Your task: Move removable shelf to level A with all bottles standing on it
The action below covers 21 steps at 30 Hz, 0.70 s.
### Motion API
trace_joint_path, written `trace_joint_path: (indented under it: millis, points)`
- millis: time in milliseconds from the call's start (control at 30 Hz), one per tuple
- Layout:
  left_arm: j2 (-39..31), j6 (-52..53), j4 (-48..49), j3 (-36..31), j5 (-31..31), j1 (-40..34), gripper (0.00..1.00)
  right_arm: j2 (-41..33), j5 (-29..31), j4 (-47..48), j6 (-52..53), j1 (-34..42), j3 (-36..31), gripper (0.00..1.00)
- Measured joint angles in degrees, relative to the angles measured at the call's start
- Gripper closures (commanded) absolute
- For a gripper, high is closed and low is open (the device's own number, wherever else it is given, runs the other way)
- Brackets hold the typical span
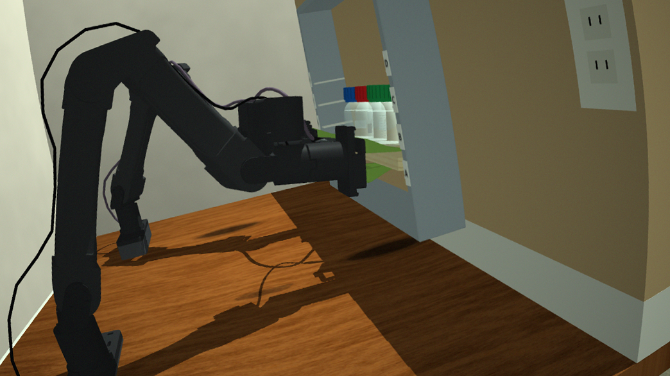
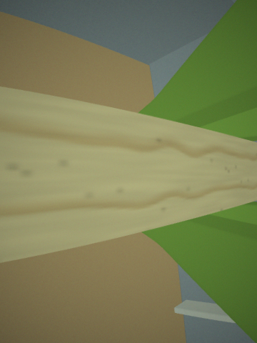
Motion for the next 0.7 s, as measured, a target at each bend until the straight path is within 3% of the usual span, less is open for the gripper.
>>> trace_joint_path:
  millis: [700]
  points:
    - [0.0,-0.2,-0.7,0.28,0.02,0.07,1.0,0.0,-0.02,-0.94,0.11,-0.02,0.46,1.0]
